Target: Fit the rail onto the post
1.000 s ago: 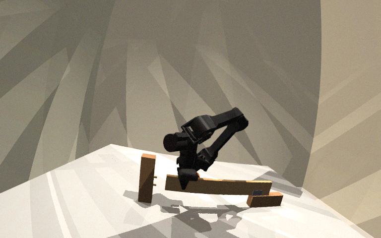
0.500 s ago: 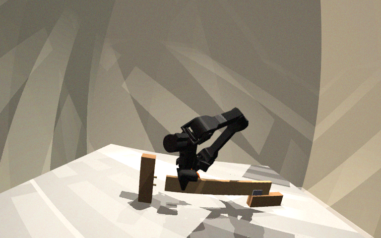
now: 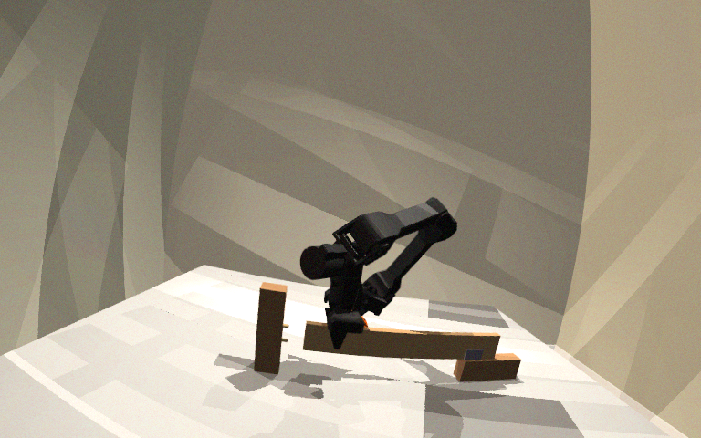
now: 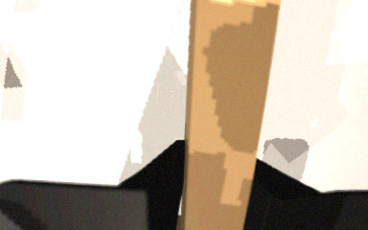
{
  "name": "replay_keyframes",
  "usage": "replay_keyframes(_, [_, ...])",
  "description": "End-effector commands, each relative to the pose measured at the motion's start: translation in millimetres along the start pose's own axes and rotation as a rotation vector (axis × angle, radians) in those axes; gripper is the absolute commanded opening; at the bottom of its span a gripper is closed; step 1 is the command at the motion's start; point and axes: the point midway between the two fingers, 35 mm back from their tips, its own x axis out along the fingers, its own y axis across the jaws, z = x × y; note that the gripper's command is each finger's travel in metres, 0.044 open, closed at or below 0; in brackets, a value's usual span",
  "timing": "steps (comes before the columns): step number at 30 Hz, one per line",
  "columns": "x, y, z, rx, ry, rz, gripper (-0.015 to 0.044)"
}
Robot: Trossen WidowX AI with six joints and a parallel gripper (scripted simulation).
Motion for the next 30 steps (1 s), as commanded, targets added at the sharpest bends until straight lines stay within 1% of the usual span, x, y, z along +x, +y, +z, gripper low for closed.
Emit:
replay_keyframes(1, [-4.9, -2.0, -0.3, -0.003, 0.008, -0.014, 0.0000])
replay_keyframes(30, [-3.3, -1.6, -0.3, -0.003, 0.008, -0.014, 0.0000])
